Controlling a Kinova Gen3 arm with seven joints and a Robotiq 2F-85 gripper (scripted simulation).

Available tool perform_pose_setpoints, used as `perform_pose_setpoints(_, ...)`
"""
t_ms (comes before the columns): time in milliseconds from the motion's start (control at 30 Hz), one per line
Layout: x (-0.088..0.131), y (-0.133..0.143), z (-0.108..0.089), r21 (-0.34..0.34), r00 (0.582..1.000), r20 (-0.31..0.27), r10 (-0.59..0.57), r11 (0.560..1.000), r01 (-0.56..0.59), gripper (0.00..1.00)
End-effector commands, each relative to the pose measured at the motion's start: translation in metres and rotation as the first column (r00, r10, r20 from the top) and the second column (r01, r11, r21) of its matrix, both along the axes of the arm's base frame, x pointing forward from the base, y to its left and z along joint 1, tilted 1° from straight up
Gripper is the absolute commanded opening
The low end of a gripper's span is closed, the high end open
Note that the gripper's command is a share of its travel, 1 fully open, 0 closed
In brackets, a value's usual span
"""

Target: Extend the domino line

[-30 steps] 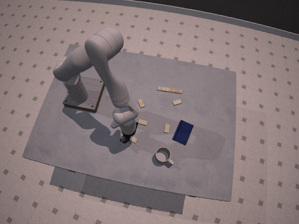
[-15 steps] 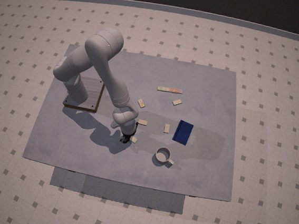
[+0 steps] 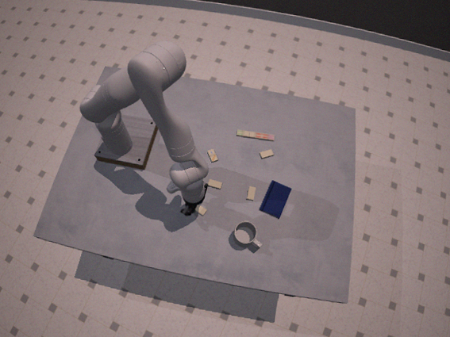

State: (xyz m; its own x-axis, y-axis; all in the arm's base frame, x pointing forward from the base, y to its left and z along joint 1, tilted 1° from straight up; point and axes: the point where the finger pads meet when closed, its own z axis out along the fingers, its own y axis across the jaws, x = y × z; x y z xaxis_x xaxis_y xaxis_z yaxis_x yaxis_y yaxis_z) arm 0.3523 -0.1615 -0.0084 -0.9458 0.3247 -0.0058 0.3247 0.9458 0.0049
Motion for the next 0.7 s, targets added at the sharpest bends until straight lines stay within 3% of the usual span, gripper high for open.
perform_pose_setpoints(0,0.0005,-0.0002,0.0005,0.0,1.0,0.001,0.0,1.0,0.0,0.47)
perform_pose_setpoints(500,0.0005,-0.0002,0.0006,-0.001,1.0,0.002,0.0,1.0,0.0,0.47)
perform_pose_setpoints(667,0.0007,0.0012,0.0072,-0.018,0.998,0.07,0.0,1.0,0.002,0.47)
